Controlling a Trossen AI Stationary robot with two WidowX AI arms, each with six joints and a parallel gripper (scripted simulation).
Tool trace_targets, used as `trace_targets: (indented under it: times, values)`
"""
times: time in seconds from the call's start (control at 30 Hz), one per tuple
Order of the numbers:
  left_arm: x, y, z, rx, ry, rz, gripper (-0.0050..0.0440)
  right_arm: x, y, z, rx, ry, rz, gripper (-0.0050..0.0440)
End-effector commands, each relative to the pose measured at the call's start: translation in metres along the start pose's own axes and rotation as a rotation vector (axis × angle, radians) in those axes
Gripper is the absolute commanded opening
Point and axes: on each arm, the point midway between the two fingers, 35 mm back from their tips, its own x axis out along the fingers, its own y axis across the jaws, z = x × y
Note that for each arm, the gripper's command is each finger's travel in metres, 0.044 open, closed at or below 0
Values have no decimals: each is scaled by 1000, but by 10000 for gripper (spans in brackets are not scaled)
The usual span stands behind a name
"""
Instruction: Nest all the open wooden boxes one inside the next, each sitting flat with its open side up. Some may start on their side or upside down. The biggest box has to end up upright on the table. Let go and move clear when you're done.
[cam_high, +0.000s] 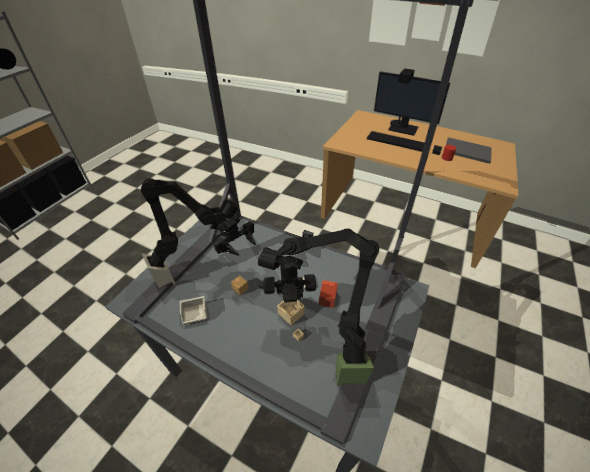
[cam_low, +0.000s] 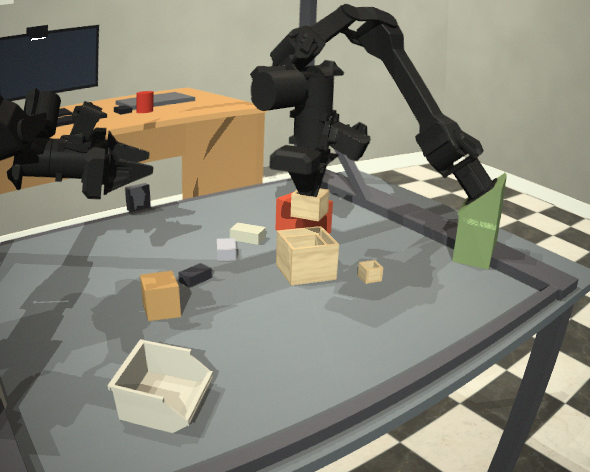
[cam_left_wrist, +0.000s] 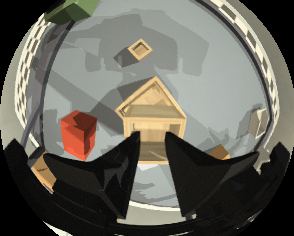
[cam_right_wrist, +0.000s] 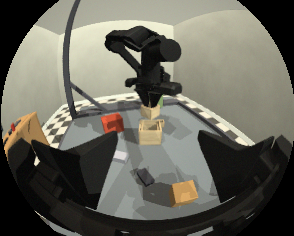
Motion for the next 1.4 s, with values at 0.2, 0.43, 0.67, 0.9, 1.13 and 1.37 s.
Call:
trace_targets:
  times: [0.2,0.43,0.67,0.9,1.13,1.37]
  values:
    - [-4,-2,-3,-279,10,-18,187,-1,2,5,11,-10,5,400]
    - [-4,-2,-3,-521,12,-16,187,-1,2,5,11,-10,5,400]
    - [-4,-2,-3,-677,13,-16,187,-1,2,5,11,-10,5,400]
    - [-3,-2,-3,-705,11,-15,187,-1,2,5,11,-10,5,400]
    - [5,-1,-1,-708,4,-11,187,-1,2,5,11,-10,5,400]
    - [15,-1,0,-711,2,-8,187,-1,2,5,11,-10,5,400]
